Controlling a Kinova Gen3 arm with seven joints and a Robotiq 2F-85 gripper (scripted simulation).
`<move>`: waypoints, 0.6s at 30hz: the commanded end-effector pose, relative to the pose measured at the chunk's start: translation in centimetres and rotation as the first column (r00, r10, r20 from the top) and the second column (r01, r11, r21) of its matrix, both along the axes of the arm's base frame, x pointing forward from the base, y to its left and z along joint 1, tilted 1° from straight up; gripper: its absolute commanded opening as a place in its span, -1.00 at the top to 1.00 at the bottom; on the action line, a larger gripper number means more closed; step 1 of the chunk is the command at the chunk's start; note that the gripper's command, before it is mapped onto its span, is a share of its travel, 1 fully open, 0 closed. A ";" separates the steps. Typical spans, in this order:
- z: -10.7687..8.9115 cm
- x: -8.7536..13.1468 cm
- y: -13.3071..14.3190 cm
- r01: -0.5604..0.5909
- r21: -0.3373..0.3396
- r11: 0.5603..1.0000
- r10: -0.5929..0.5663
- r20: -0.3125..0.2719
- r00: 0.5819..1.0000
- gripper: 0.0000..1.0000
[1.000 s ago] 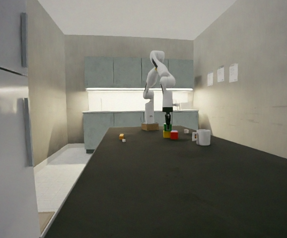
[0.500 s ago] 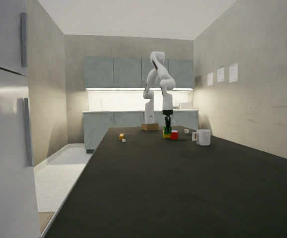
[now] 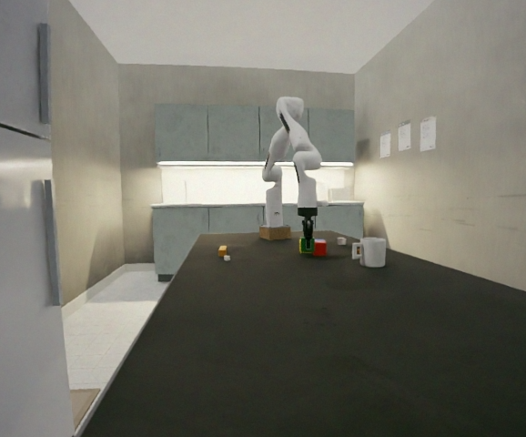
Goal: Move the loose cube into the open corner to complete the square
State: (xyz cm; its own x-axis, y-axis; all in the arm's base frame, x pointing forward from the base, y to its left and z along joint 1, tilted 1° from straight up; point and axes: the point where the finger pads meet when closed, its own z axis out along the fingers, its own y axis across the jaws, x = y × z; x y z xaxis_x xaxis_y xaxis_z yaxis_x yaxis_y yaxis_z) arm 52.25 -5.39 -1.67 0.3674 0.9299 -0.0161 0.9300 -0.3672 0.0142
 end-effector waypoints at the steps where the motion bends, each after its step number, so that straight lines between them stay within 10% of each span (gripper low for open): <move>1: -0.7 -0.1 -0.4 -0.004 -0.005 1.000 0.004 0.000 1.000 0.80; 18: -2.1 0.0 -0.4 -0.004 -0.005 1.000 0.004 0.001 1.000 0.80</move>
State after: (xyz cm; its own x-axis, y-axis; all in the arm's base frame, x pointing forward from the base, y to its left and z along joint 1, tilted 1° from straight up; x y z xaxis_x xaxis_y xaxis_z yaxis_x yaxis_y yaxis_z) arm 52.16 -5.42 -3.46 0.3671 0.9300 -0.0169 0.9302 -0.3670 0.0114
